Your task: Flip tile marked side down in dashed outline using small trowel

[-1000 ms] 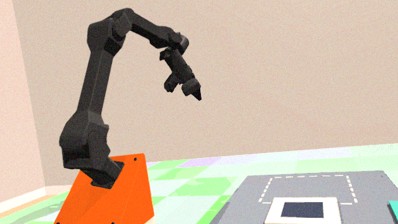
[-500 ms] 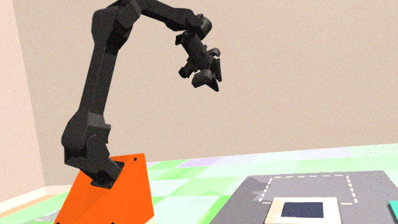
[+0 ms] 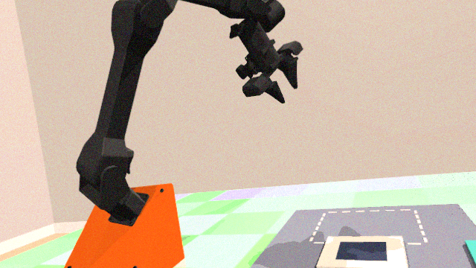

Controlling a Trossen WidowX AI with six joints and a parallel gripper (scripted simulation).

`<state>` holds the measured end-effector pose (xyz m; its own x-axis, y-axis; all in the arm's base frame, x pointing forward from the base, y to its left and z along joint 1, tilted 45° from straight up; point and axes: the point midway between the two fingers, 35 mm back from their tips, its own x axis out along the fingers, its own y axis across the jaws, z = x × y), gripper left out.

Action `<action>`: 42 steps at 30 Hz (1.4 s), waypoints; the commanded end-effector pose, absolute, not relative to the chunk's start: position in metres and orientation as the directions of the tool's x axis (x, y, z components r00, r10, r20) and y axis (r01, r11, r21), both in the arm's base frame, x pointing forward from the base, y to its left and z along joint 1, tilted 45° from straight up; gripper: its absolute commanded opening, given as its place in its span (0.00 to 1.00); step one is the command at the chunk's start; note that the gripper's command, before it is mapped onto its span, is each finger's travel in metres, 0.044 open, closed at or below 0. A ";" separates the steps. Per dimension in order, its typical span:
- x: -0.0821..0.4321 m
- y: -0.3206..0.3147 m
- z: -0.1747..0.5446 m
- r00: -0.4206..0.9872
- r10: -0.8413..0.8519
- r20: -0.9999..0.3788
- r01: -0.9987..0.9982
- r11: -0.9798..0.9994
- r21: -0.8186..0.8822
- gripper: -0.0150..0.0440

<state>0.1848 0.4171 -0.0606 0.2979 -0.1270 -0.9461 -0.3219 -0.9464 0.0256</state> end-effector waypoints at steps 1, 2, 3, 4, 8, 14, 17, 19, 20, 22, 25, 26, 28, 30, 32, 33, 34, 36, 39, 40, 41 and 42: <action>0.211 0.404 -0.044 0.316 -0.143 -0.938 -0.444 -0.896 -0.013 0.71; 0.217 0.401 -0.041 0.320 -0.148 -0.936 -0.473 -0.881 -0.023 0.71; 0.224 0.397 -0.038 0.323 -0.152 -0.934 -0.502 -0.865 -0.032 0.71; 0.230 0.393 -0.034 0.326 -0.157 -0.932 -0.529 -0.847 -0.042 0.71; 0.254 0.377 -0.021 0.338 -0.178 -0.924 -0.633 -0.770 -0.083 0.71; 0.289 0.349 -0.001 0.354 -0.213 -0.911 -0.764 -0.628 -0.149 0.71; 0.304 0.333 0.009 0.357 -0.232 -0.905 -0.813 -0.554 -0.179 0.71; 0.313 0.323 0.015 0.354 -0.242 -0.903 -0.837 -0.514 -0.191 0.71; 0.316 0.317 0.018 0.353 -0.248 -0.902 -0.847 -0.493 -0.196 0.71; 0.324 0.306 0.024 0.351 -0.258 -0.900 -0.867 -0.453 -0.208 0.71; 0.331 0.296 0.030 0.348 -0.269 -0.898 -0.885 -0.411 -0.220 0.71; 0.333 0.292 0.031 0.348 -0.272 -0.897 -0.890 -0.396 -0.225 0.71; 0.339 0.285 0.036 0.350 -0.281 -0.894 -0.903 -0.355 -0.242 0.71; 0.347 0.274 0.042 0.352 -0.294 -0.889 -0.917 -0.297 -0.265 0.71; 0.354 0.262 0.048 0.354 -0.307 -0.884 -0.928 -0.234 -0.290 0.71; 0.358 0.256 0.051 0.354 -0.314 -0.881 -0.931 -0.203 -0.302 0.71; 0.362 0.250 0.055 0.355 -0.321 -0.878 -0.934 -0.171 -0.314 0.71; 0.368 0.238 0.061 0.355 -0.335 -0.873 -0.935 -0.108 -0.339 0.71; 0.377 0.220 0.070 0.355 -0.357 -0.864 -0.928 -0.019 -0.373 0.71; 0.380 0.214 0.073 0.354 -0.364 -0.861 -0.923 0.010 -0.384 0.71; 0.383 0.208 0.076 0.354 -0.371 -0.858 -0.918 0.039 -0.395 0.71; 0.385 0.202 0.079 0.353 -0.379 -0.856 -0.911 0.068 -0.406 0.71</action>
